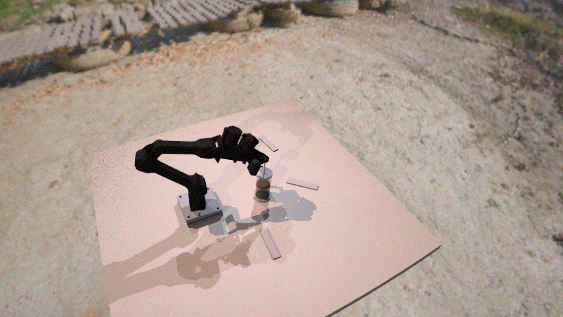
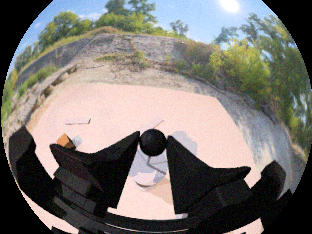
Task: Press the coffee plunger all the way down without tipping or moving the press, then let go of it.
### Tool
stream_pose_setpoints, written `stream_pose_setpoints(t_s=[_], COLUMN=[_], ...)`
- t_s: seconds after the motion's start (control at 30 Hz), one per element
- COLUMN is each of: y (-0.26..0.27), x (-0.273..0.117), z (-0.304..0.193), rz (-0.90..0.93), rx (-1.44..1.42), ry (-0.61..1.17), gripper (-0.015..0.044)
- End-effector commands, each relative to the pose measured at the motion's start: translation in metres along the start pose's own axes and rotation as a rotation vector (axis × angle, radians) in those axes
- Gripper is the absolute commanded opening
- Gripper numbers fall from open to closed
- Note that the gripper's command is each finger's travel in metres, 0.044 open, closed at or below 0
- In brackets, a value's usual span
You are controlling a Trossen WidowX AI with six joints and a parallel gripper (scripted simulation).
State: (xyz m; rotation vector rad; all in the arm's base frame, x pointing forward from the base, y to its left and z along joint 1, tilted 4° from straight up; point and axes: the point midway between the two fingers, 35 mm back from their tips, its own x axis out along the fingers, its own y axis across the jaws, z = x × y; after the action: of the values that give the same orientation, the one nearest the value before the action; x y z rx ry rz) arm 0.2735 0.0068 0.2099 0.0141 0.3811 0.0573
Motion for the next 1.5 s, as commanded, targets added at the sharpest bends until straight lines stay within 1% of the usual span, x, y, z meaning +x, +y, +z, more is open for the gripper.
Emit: stream_pose_setpoints(t_s=[0.0, 0.4, 1.47], y=[0.000, 0.001, 0.001], x=[0.010, 0.023, 0.032], z=[-0.028, -0.041, -0.034], rz=[-0.002, -0.002, -0.002], rx=[0.010, 0.010, 0.010], ry=[0.072, 0.071, 0.070], gripper=[0.0120, 0.0120, 0.0120])
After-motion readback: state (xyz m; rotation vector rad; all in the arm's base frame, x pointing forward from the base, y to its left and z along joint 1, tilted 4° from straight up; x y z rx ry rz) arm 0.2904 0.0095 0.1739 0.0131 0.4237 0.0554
